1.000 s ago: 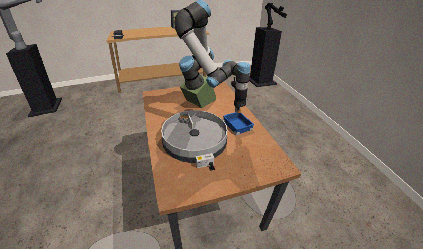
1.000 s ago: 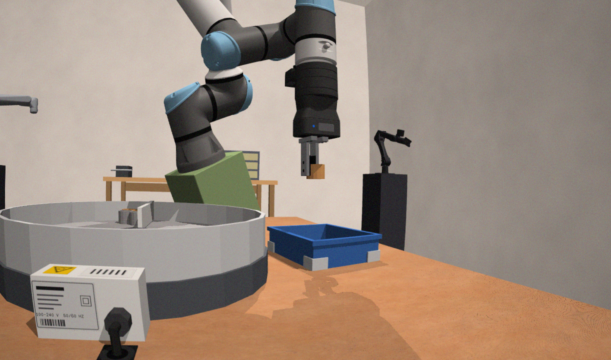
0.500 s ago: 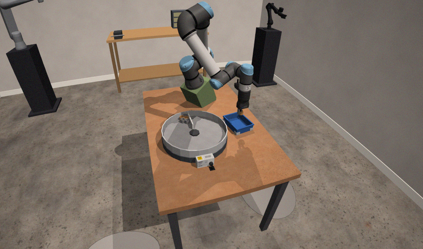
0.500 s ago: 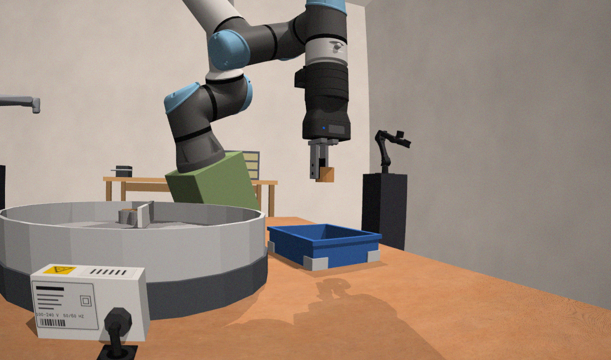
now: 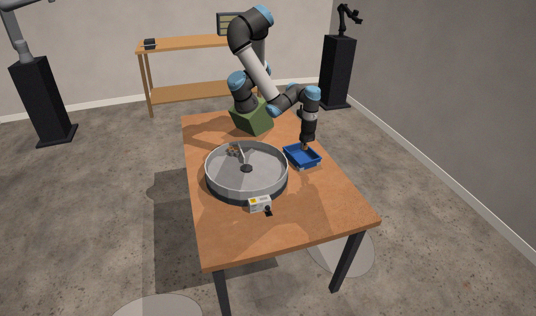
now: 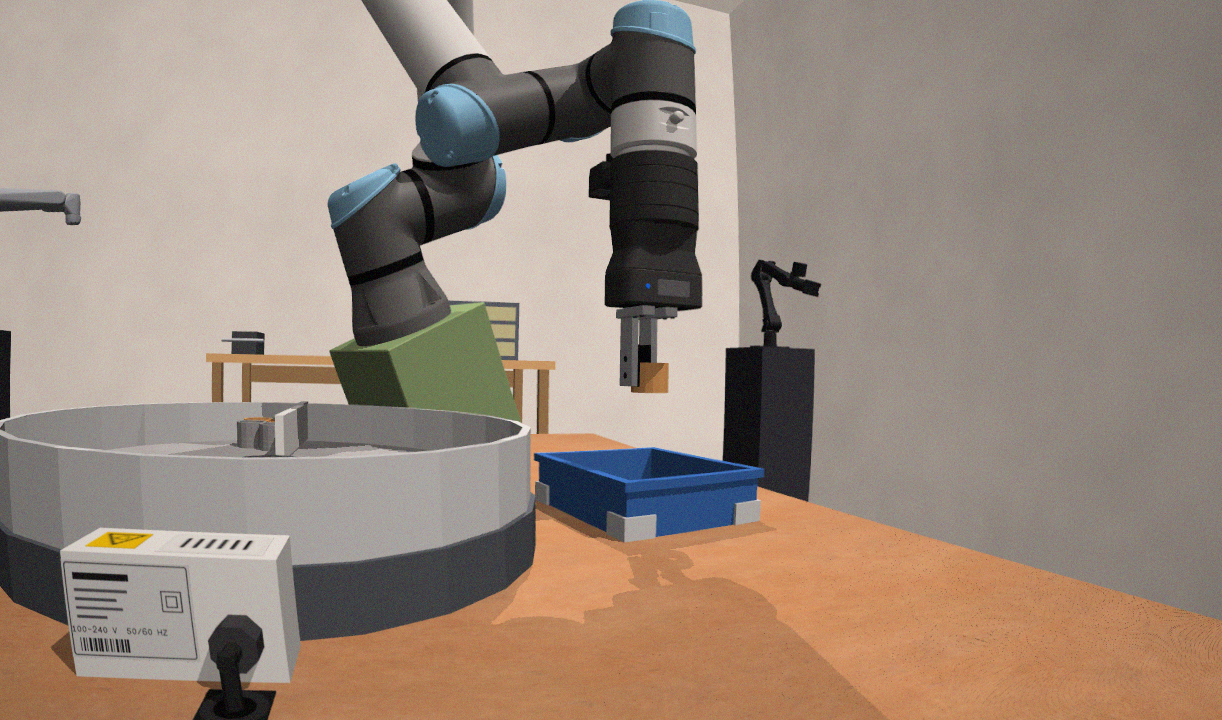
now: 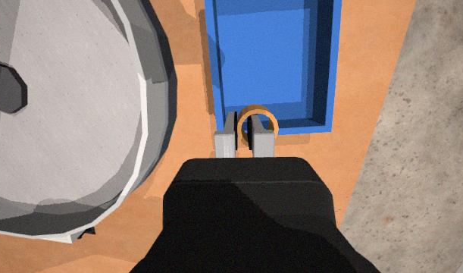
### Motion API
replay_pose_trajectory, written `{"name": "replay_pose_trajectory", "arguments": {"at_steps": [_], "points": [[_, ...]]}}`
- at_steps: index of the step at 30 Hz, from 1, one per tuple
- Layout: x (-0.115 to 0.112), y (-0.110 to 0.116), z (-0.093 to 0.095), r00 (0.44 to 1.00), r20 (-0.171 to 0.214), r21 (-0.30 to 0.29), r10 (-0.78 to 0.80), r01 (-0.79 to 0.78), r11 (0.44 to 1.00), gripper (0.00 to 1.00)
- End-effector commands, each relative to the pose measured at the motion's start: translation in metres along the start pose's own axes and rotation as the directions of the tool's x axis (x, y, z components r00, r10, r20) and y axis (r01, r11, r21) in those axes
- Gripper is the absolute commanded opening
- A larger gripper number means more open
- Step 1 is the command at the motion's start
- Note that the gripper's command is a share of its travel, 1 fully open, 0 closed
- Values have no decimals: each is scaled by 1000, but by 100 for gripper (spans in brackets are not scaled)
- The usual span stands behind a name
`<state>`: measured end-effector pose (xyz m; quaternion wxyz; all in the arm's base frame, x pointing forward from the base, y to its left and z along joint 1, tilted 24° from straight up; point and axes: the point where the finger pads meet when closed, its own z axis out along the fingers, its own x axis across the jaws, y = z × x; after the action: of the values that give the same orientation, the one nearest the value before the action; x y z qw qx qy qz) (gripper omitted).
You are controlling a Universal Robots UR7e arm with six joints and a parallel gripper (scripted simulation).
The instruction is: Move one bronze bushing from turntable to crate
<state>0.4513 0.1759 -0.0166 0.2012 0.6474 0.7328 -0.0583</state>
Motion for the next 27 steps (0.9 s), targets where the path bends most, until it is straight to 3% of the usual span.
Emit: {"name": "replay_pose_trajectory", "arguments": {"at_steps": [1,14,19,27], "points": [[0,0,22,1000,1,2,0,0,1000,0],[0,0,28,1000,2,2,1,-1,1000,0],[1,2,54,1000,4,1,1,-1,1000,0],[1,2,54,1000,4,1,1,-1,1000,0]]}}
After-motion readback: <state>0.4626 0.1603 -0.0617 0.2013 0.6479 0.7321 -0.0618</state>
